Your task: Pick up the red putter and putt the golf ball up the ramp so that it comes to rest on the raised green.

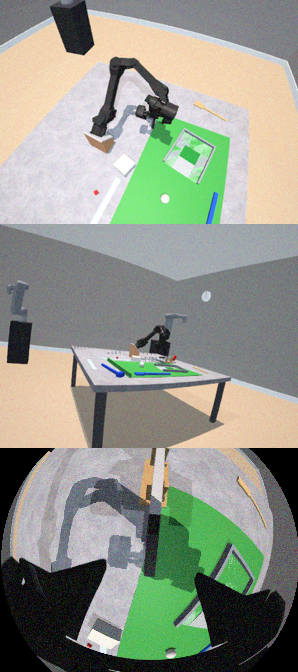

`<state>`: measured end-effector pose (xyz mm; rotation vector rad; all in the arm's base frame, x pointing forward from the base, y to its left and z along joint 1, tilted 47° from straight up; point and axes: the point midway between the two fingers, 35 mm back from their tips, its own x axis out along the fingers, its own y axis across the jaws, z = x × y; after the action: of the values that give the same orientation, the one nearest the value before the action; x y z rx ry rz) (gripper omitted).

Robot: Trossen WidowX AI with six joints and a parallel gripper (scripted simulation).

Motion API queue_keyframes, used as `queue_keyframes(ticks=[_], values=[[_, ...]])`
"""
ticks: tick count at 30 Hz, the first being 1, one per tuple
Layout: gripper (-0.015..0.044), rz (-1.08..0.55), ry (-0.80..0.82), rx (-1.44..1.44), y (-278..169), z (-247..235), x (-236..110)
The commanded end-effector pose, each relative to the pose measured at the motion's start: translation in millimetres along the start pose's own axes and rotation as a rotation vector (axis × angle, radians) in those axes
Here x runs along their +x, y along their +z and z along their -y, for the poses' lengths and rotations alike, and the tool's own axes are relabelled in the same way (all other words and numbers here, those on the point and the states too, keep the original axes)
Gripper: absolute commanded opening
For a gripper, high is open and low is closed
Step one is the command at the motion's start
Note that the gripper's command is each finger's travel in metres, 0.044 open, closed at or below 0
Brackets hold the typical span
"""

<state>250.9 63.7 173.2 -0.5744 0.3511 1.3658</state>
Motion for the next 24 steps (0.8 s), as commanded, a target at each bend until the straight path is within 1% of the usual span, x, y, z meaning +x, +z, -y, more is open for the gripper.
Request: queue_keyframes(ticks=[1,8,14,19,24], values=[[0.0440,0.092,0.030,-0.069,9.5,1.0,11.7],[0.0440,0.091,0.030,-0.069,11.0,0.3,14.6],[0.0440,0.093,0.030,-0.069,9.0,-0.3,34.1],[0.0440,0.092,0.030,-0.070,7.6,-0.2,40.1],[0.0440,0.094,0.029,-0.070,5.1,-0.6,57.0]])
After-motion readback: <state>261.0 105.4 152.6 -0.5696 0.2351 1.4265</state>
